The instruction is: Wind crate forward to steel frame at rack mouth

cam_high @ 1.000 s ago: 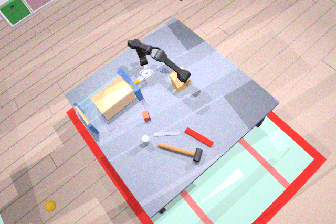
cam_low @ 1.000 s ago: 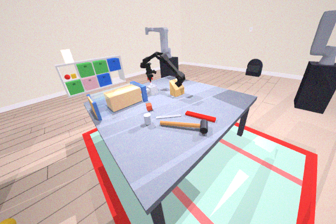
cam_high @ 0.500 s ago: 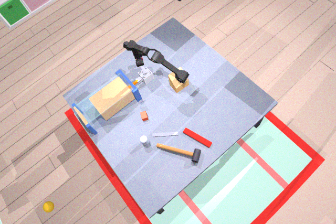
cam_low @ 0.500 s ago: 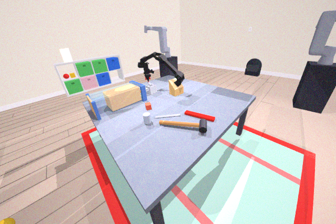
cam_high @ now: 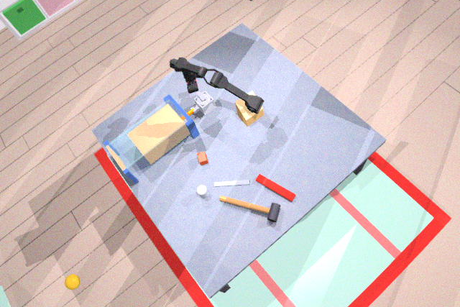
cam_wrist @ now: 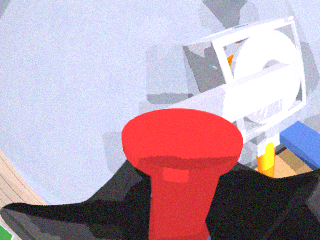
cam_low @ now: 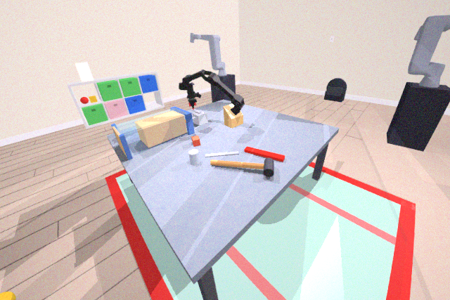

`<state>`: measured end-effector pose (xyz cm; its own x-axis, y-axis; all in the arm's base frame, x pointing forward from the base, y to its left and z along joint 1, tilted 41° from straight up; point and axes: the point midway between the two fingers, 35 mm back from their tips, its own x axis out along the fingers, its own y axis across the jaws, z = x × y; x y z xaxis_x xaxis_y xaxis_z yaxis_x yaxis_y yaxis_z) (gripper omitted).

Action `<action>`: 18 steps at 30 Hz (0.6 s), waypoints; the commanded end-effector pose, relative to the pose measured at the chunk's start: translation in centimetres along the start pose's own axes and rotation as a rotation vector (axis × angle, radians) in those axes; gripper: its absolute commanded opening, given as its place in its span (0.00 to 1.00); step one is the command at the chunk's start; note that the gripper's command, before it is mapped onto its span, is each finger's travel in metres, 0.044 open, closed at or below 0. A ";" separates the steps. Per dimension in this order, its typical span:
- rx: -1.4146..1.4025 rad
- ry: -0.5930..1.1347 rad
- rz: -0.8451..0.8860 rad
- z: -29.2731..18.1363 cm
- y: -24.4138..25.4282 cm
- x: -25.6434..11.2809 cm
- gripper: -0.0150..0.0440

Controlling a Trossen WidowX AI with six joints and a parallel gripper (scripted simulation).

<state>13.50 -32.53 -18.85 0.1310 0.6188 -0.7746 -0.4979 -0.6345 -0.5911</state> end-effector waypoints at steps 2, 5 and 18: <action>-0.008 0.020 -0.012 -1.5 -0.9 0.0 0.25; -0.008 0.020 -0.012 -1.8 -1.1 0.0 0.25; -0.009 0.021 -0.013 -3.3 -2.4 -0.1 0.25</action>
<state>15.72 -32.79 -18.54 0.1281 0.6144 -0.7785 -0.5036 -0.6360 -0.5847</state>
